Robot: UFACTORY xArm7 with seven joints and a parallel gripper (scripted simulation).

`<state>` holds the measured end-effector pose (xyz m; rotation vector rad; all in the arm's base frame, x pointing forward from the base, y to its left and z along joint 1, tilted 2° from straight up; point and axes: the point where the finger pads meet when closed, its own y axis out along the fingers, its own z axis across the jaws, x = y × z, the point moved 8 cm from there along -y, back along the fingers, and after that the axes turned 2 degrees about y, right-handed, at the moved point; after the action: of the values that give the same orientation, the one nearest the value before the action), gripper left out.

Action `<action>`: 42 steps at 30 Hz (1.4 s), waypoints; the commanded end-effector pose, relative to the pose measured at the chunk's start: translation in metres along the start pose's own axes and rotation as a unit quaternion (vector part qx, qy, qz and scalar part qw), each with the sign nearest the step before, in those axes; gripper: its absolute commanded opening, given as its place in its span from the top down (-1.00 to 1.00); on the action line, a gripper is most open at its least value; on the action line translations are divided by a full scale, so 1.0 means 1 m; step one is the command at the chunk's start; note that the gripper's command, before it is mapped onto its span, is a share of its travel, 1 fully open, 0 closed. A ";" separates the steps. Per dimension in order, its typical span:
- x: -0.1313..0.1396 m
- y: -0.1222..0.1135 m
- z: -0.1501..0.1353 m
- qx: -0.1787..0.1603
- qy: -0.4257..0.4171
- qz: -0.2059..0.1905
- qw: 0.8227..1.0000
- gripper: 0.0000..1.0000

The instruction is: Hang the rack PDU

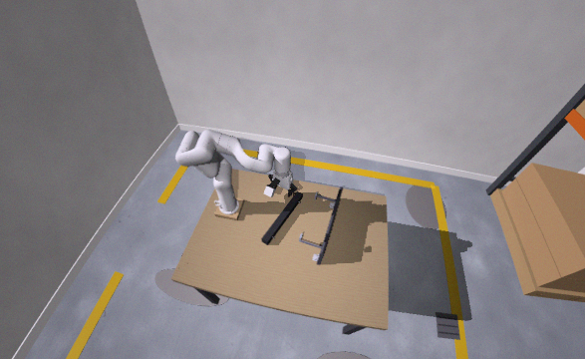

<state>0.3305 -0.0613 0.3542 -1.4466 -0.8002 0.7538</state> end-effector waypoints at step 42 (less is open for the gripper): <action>0.000 0.001 -0.002 -0.002 0.002 0.000 1.000 -0.95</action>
<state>0.3319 -0.0623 0.3536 -1.4482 -0.7984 0.7511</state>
